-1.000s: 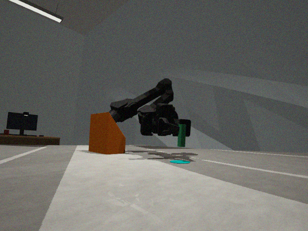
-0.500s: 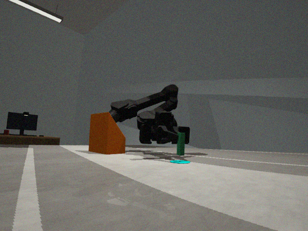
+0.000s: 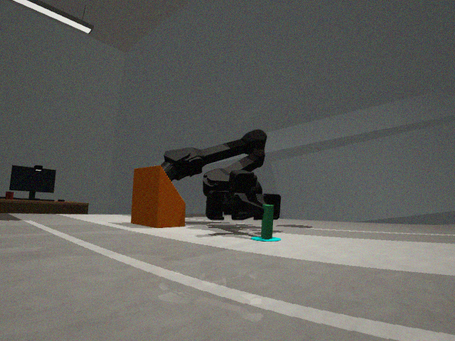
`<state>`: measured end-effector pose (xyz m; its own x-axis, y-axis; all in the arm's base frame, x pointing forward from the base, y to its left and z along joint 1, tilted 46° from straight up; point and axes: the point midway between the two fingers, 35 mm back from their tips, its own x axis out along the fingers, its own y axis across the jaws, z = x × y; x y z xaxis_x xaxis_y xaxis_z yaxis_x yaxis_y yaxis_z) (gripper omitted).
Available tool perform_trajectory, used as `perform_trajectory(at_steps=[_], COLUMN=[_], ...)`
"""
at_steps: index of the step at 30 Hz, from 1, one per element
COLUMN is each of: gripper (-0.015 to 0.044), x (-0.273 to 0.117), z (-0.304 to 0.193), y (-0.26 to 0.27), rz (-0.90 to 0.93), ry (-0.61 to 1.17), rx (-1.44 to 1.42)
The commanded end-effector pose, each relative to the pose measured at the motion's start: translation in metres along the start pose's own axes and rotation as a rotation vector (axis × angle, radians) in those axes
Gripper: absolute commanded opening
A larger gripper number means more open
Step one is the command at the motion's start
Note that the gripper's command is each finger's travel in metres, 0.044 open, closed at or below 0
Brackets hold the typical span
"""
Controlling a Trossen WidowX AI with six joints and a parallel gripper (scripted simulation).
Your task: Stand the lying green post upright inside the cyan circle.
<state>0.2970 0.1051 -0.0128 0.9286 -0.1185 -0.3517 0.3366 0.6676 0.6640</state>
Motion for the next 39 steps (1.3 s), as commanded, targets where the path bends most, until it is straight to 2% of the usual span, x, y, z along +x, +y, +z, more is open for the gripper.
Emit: perform_trajectory(at_steps=[1,13,14,39], gripper=[0.0075,0.0390,0.0400,0.0400], x=[0.000,0.000,0.000,-0.008], z=[0.000,0.000,0.000,0.089], y=[-0.001,-0.001,-0.001,-0.001], rz=[-0.004,-0.004,-0.004,-0.002], ry=[-0.003,-0.003,-0.003,-0.012], rx=[0.003,0.003,0.003,0.005])
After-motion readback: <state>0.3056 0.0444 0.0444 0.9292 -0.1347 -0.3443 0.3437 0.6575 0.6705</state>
